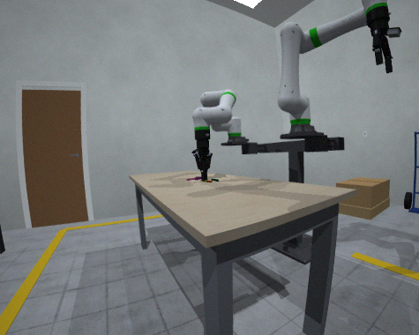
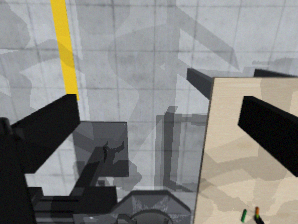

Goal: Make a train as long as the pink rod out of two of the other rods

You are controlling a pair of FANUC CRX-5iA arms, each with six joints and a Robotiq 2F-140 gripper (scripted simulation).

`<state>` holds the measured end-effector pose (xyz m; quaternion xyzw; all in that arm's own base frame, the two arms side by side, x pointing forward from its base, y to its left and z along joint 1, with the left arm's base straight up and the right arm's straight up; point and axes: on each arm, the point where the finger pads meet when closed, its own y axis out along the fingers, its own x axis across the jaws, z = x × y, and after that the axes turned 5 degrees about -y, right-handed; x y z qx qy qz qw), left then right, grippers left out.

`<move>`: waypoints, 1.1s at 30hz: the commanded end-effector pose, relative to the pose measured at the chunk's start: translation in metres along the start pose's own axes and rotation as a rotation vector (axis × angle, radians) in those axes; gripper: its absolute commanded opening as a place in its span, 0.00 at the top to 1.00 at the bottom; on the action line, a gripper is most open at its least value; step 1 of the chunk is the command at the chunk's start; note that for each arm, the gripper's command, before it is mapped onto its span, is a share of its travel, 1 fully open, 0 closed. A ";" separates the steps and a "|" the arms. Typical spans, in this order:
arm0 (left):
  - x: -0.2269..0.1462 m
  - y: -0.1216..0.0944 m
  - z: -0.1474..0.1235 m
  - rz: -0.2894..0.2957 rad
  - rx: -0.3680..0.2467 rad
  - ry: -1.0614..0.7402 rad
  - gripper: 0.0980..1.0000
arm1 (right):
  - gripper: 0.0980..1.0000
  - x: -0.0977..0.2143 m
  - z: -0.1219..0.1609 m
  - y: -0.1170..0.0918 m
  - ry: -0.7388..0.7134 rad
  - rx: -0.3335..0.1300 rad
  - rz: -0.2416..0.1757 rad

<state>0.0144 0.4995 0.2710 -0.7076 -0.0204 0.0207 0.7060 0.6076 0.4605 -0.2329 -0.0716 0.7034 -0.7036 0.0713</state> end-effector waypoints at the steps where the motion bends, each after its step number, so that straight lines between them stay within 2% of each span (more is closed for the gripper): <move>1: 0.000 -0.001 0.000 0.000 0.002 0.000 0.00 | 0.97 -0.001 -0.001 -0.002 0.000 -0.001 0.003; 33: 0.000 -0.001 0.000 0.000 0.002 0.000 0.00 | 0.97 -0.002 -0.003 -0.002 0.000 -0.001 0.003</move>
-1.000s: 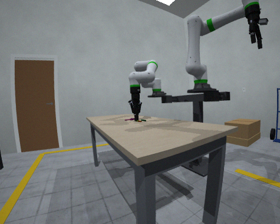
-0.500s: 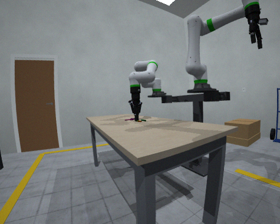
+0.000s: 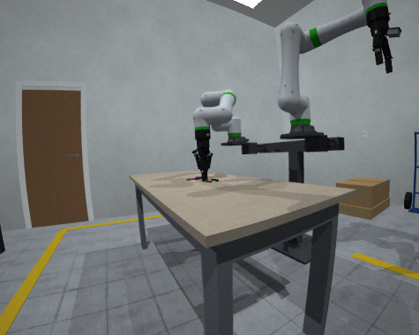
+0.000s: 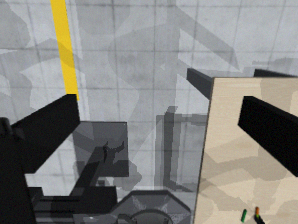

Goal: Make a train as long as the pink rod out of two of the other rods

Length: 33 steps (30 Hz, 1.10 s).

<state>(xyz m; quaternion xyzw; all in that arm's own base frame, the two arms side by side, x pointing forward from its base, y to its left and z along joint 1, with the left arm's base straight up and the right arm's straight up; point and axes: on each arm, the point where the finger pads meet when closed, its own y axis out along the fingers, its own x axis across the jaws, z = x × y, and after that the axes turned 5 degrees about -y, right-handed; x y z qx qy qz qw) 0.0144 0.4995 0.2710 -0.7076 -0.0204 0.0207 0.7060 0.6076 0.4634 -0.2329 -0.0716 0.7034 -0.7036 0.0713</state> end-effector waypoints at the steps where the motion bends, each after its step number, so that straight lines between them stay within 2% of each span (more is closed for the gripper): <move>1: 0.000 -0.001 0.000 0.000 0.002 0.000 0.00 | 0.97 -0.001 -0.001 -0.002 0.000 -0.001 0.003; 18: 0.000 -0.001 0.000 0.000 0.002 0.000 0.00 | 0.85 -0.001 -0.001 -0.002 0.000 -0.001 0.003; 33: 0.000 -0.001 0.000 0.000 0.002 0.000 0.00 | 0.85 -0.001 -0.001 -0.006 0.000 -0.001 0.003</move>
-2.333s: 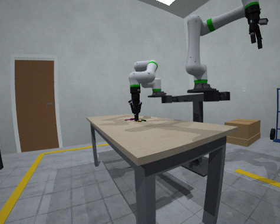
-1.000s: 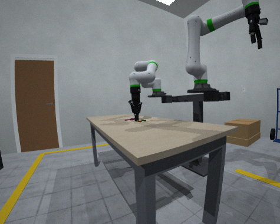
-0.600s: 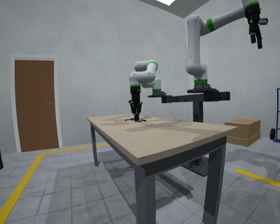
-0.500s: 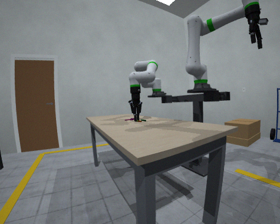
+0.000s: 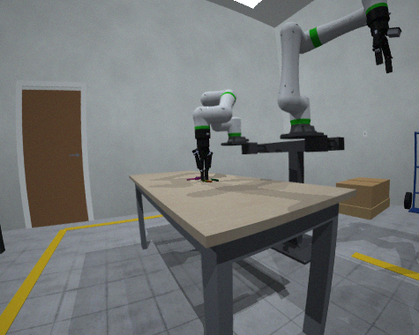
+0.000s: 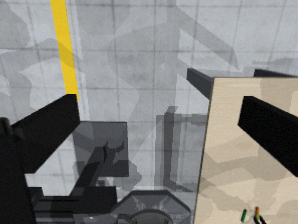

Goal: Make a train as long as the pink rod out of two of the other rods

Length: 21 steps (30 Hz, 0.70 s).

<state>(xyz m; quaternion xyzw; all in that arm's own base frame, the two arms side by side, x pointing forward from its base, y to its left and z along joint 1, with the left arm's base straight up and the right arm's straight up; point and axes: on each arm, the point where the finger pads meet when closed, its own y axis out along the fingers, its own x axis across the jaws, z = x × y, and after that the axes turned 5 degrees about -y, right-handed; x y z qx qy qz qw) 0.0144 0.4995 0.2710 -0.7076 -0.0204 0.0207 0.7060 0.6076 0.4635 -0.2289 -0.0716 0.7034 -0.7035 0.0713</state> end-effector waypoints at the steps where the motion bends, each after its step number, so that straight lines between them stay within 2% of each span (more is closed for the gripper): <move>1: 0.000 -0.001 0.000 0.000 0.002 0.000 0.00 | 0.85 -0.001 -0.001 -0.002 0.000 -0.001 0.003; 6: 0.000 -0.001 0.000 0.000 0.002 0.000 0.00 | 0.85 -0.001 0.000 -0.019 0.000 -0.001 0.003; 16: 0.000 -0.001 0.000 0.000 0.002 0.000 0.00 | 0.85 -0.001 0.000 -0.072 0.000 -0.001 0.003; 21: 0.000 -0.001 0.000 0.000 0.002 0.000 0.00 | 0.85 -0.001 0.000 -0.082 0.000 -0.001 0.003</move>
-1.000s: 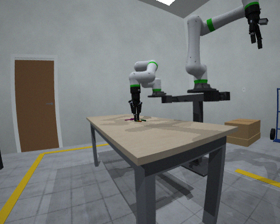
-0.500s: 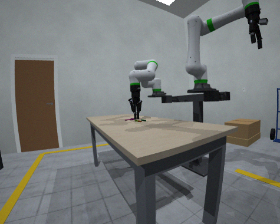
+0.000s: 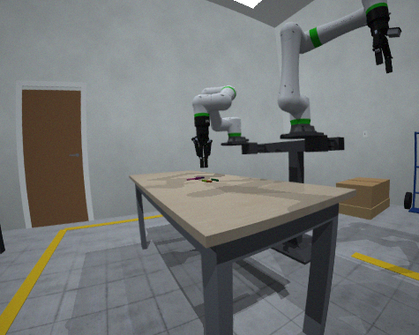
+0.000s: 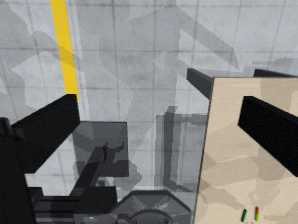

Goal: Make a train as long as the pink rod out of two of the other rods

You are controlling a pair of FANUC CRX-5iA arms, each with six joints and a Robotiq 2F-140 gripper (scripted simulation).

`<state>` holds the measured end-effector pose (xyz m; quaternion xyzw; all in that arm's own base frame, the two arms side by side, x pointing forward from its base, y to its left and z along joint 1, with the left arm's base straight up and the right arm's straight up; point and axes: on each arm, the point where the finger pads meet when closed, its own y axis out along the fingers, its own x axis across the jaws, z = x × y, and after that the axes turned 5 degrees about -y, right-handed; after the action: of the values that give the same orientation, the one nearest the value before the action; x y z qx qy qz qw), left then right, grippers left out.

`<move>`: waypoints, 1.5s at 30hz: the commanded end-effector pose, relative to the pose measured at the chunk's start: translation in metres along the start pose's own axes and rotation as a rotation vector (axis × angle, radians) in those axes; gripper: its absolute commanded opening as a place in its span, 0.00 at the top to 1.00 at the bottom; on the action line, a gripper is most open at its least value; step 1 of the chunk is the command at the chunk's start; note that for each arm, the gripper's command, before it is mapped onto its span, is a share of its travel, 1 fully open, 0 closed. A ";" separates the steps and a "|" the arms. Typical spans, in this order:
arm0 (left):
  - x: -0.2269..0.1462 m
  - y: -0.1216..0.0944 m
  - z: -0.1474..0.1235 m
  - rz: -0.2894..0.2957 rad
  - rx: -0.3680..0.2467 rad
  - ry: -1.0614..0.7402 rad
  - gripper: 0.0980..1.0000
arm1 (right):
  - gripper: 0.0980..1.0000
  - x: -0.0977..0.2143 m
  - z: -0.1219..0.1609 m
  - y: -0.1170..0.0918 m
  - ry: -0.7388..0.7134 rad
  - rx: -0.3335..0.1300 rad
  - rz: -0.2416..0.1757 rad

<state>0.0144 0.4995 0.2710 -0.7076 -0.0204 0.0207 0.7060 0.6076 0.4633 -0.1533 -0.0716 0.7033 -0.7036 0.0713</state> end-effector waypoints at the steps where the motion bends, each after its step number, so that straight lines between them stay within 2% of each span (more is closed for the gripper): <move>1: 0.000 -0.001 0.000 0.000 0.002 0.000 0.00 | 0.85 -0.001 -0.001 -0.009 0.000 -0.001 0.003; 6: 0.000 -0.001 0.000 0.000 0.002 0.000 0.00 | 0.85 -0.001 -0.001 -0.012 0.000 -0.001 0.003; 7: 0.000 -0.001 0.000 0.000 0.002 0.000 0.00 | 0.00 -0.001 -0.001 -0.012 0.000 -0.001 0.003; 33: 0.000 -0.001 0.000 0.000 0.002 0.000 0.00 | 0.00 -0.001 -0.001 -0.015 0.000 -0.001 0.003; 38: 0.000 -0.001 0.000 0.000 0.002 0.000 0.00 | 0.00 -0.001 -0.001 -0.026 0.000 -0.001 0.003; 45: 0.000 -0.001 0.000 0.000 0.002 0.000 0.00 | 0.00 -0.001 0.000 -0.056 0.000 -0.001 0.003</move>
<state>0.0144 0.4995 0.2710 -0.7076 -0.0204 0.0207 0.7060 0.6076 0.4635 -0.1058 -0.0716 0.7035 -0.7035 0.0713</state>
